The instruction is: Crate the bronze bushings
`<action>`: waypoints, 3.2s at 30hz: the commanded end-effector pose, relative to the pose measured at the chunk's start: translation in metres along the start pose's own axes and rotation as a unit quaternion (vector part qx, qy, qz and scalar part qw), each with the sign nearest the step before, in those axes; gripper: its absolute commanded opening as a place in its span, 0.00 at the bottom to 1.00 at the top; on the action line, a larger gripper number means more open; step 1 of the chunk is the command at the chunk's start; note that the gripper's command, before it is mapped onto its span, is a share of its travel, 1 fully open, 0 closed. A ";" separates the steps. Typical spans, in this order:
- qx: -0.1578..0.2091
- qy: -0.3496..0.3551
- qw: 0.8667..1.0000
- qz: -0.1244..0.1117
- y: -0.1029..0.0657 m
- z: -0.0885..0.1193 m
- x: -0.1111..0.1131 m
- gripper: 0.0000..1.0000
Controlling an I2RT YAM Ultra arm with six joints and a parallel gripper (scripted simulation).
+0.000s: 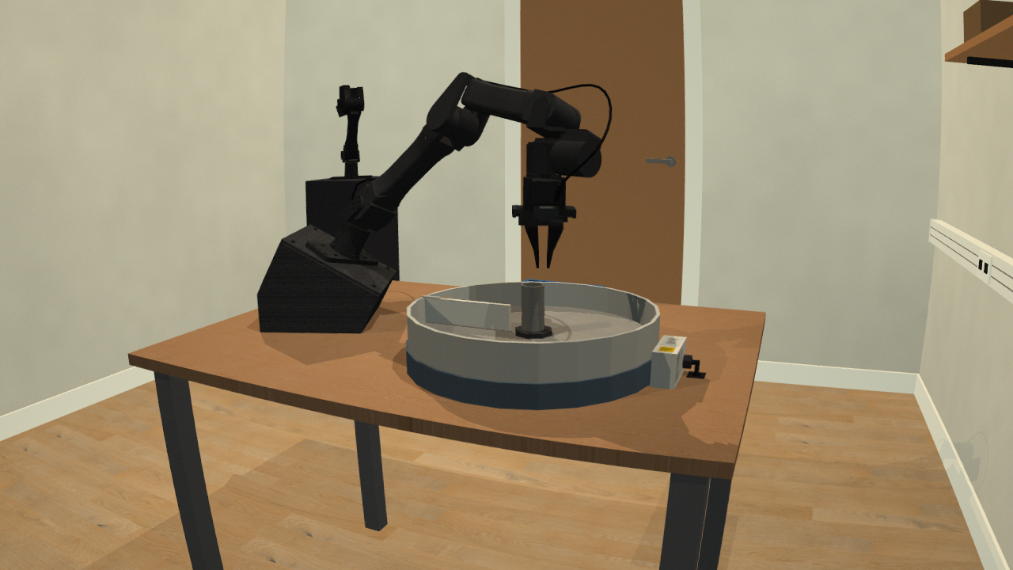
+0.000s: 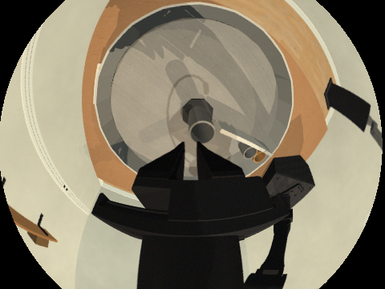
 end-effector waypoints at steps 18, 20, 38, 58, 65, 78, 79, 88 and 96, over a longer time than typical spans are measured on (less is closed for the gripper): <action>-0.014 -0.003 1.000 -0.014 -0.017 -0.005 0.004 0.16; -0.014 -0.003 1.000 -0.014 -0.017 -0.005 0.004 0.16; -0.014 -0.003 1.000 -0.014 -0.017 -0.005 0.004 0.16; -0.014 -0.003 1.000 -0.014 -0.017 -0.005 0.004 0.16; -0.020 -0.008 1.000 -0.020 -0.023 -0.005 0.006 0.13; -0.013 -0.027 0.999 -0.015 -0.015 0.002 -0.008 0.13; -0.014 -0.031 0.999 -0.015 -0.015 0.003 -0.009 0.13; -0.014 -0.080 0.997 -0.014 -0.013 0.015 -0.031 0.13; -0.015 -0.129 0.992 -0.013 -0.011 0.028 -0.052 0.13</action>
Point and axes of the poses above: the point where the finger pads meet when closed, its own y axis out along the fingers, its own x axis across the jaws, z = x × y, the point moved 1 cm from there along -y, back along the fingers, and after that the axes turned 1 degree about y, right-handed, at the moved point
